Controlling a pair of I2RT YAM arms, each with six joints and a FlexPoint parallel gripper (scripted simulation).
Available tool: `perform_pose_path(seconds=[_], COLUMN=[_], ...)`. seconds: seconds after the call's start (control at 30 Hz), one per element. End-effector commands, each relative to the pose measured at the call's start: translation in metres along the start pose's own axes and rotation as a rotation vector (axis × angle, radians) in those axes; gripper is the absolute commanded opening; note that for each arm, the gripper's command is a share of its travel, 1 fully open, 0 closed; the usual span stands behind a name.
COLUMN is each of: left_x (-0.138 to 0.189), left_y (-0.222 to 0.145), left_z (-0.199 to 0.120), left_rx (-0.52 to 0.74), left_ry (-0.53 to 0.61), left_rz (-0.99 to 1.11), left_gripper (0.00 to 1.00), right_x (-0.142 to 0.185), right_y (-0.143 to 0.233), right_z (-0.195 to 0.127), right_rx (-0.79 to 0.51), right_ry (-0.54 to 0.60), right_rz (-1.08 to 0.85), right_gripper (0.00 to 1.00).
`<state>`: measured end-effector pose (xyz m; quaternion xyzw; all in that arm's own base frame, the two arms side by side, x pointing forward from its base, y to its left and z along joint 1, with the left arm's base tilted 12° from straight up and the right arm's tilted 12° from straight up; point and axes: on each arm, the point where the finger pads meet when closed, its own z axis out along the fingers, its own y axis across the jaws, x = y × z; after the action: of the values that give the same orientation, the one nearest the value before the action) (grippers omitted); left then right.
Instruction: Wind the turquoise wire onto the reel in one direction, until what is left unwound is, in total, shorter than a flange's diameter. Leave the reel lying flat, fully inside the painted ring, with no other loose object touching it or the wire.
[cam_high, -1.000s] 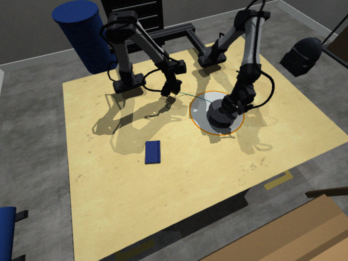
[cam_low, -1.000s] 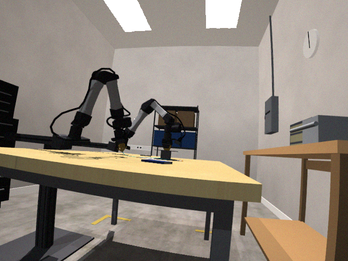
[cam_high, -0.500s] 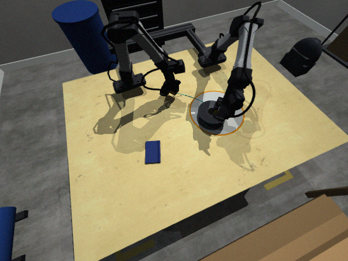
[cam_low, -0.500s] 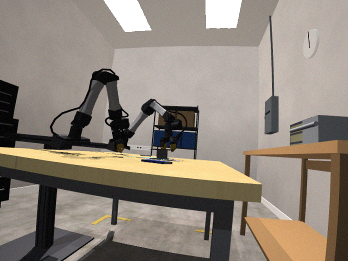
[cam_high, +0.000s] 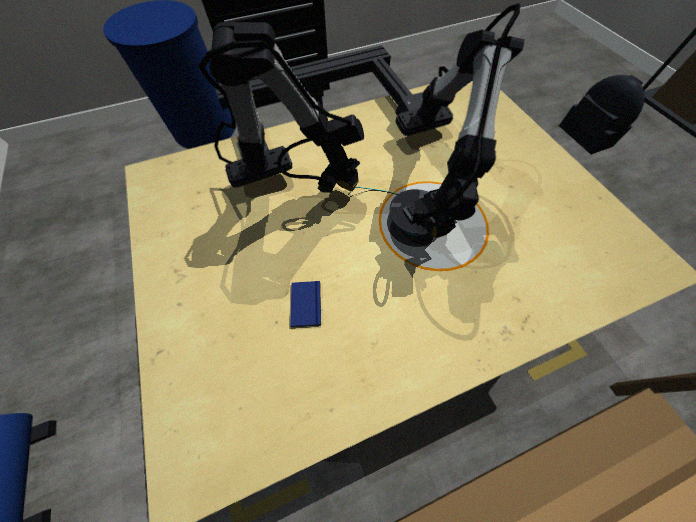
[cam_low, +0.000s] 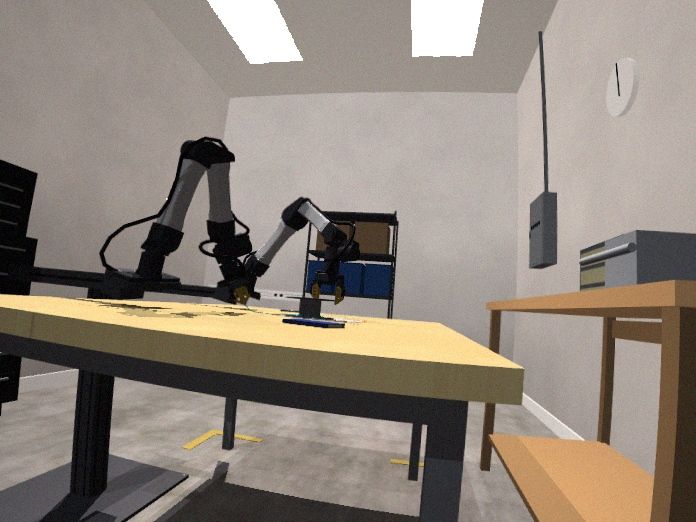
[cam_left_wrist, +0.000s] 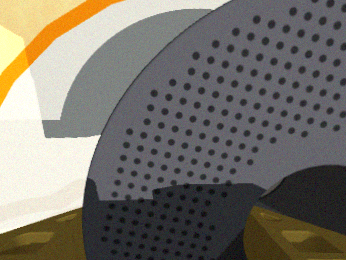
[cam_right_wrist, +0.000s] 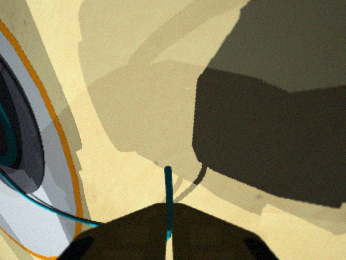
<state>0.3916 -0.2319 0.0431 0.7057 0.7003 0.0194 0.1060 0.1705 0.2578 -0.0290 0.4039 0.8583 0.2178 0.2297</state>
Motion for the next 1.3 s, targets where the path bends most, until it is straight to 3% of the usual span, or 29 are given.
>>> perform_pose_path(seconds=[0.0, 0.13, 0.23, 0.3, 0.5, 0.53, 0.57, 0.8, 1.07, 1.27], left_x=[0.043, 0.048, 0.048, 0.048, 0.048, 0.068, 0.068, 0.057, 0.040, 0.044], left_y=[0.012, 0.020, 0.020, 0.020, 0.020, 0.018, 0.018, 0.018, 0.017, 0.020], left_z=[0.010, 0.010, 0.010, 0.010, 0.010, 0.014, 0.012, -0.033, -0.056, -0.062], left_rx=[0.017, 0.040, 0.048, 0.048, 0.049, 0.049, 0.049, 0.049, 0.047, 0.024], left_ry=[0.102, 0.143, 0.189, 0.189, 0.201, 0.201, 0.201, 0.201, 0.201, 0.203], left_rz=[0.330, 0.505, 0.637, 0.637, 0.667, 0.667, 0.667, 0.667, 0.656, 0.431], left_gripper=[0.57, 0.57, 0.66, 0.66, 0.82, 0.82, 0.82, 0.82, 0.82, 0.82], right_x=[0.009, 0.010, 0.011, 0.011, 0.010, 0.009, 0.008, 0.004, 0.003, 0.003], right_y=[0.023, 0.019, 0.020, 0.020, 0.013, 0.011, 0.009, 0.001, -0.001, 0.000], right_z=[-0.006, -0.009, -0.008, -0.008, -0.004, -0.004, -0.003, -0.001, 0.000, 0.000], right_rx=[-0.089, -0.017, 0.046, 0.046, 0.102, 0.105, 0.106, 0.126, 0.141, 0.142], right_ry=[0.066, 0.102, 0.111, 0.111, 0.109, 0.109, 0.109, 0.110, 0.113, 0.113], right_rz=[0.062, 0.059, 0.053, 0.053, 0.046, 0.046, 0.047, 0.052, 0.055, 0.056], right_gripper=[0.00, 0.00, 0.00, 0.00, 0.00, 0.00, 0.00, 0.00, 0.00, 0.00])
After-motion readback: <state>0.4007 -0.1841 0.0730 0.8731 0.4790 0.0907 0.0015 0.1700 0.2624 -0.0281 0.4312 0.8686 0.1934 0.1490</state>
